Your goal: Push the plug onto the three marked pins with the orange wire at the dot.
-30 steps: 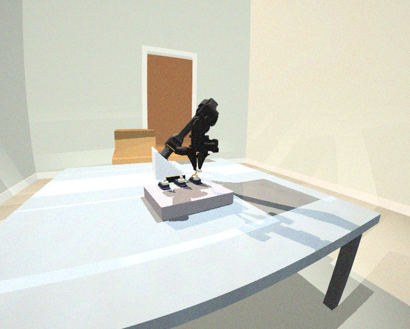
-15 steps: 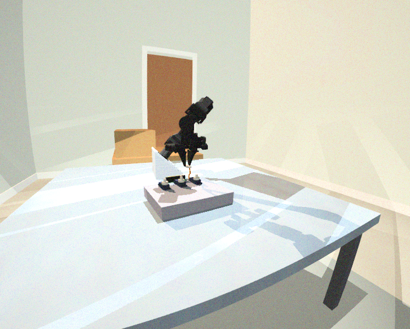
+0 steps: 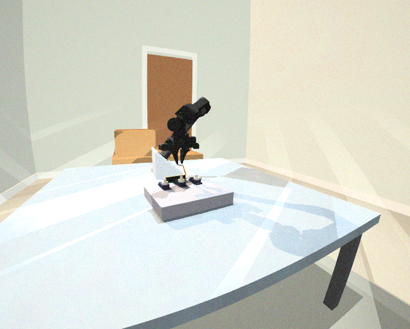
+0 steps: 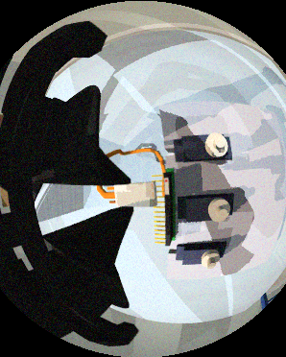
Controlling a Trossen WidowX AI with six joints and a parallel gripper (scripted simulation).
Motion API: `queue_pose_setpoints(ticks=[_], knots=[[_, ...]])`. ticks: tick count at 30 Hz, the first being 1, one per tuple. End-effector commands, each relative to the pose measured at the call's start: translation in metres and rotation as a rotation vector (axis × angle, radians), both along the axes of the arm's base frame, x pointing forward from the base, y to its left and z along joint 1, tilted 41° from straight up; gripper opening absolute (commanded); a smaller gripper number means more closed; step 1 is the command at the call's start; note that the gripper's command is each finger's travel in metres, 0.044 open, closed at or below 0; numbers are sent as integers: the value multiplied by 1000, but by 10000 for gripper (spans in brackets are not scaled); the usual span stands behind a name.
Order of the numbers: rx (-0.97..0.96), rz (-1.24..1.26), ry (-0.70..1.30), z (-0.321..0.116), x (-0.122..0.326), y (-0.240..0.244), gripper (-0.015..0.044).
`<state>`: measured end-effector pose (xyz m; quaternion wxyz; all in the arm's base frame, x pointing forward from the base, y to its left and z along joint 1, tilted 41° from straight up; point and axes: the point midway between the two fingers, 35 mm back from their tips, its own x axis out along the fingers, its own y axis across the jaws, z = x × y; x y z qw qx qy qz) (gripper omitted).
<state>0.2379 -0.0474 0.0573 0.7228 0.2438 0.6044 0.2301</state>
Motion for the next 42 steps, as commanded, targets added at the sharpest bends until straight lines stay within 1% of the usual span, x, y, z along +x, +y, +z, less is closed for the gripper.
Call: queue_pose_setpoints(ticks=[1,9,12,23,28,36,42], knots=[[-2,-1,5,-5,-16,3,0],[9,-14,16,-15,-50,12,0],[11,-17,18,-17,-56,14,0],[12,-17,17,-47,-49,39,0],[12,-17,17,-47,-45,39,0],[12,-17,15,-39,-16,38,0],[12,-17,15,-38,-12,37,0]])
